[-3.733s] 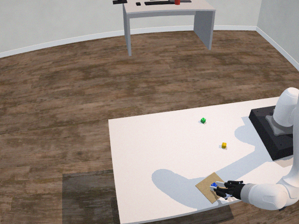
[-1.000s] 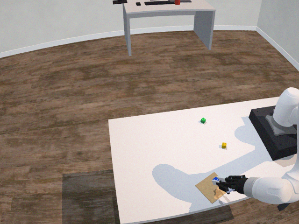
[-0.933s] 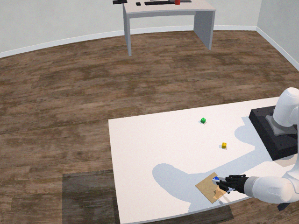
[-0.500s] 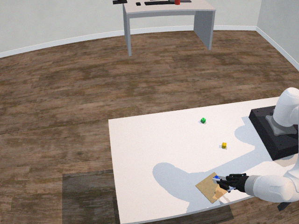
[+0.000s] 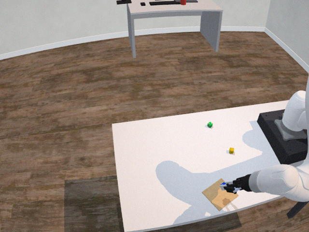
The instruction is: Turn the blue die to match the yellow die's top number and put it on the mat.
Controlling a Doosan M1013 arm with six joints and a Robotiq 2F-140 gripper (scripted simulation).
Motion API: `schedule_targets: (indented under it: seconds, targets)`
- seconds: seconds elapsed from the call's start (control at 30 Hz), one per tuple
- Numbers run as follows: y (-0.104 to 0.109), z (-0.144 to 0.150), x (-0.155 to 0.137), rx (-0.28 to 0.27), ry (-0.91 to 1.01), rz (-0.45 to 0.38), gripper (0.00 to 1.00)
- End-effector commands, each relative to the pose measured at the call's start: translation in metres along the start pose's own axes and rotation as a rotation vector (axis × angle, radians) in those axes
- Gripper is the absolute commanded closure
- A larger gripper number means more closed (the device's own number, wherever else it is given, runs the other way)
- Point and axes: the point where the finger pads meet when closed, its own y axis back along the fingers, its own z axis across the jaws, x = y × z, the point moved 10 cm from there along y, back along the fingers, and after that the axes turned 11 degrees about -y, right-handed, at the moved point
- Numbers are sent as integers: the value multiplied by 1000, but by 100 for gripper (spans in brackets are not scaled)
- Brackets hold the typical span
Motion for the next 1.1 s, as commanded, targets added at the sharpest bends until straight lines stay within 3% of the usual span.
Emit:
schedule_targets:
  seconds: [0.0, 0.13, 0.27, 0.33, 0.47, 0.67, 0.83, 0.9, 1.07]
  targets:
    - [0, -1, 10, -15, 2, -57, 79]
    - [-2, -1, 14, -28, 4, -89, 79]
    - [-5, -2, 27, -58, 7, -207, 79]
    - [-5, -2, 27, -58, 7, -207, 79]
    - [-6, -6, 38, -65, 2, -308, 79]
    - [-8, -7, 45, -72, 3, -329, 79]
    - [-16, -8, 58, -110, 7, -462, 79]
    - [-16, -8, 58, -110, 7, -462, 79]
    - [-21, -13, 71, -115, 1, -571, 79]
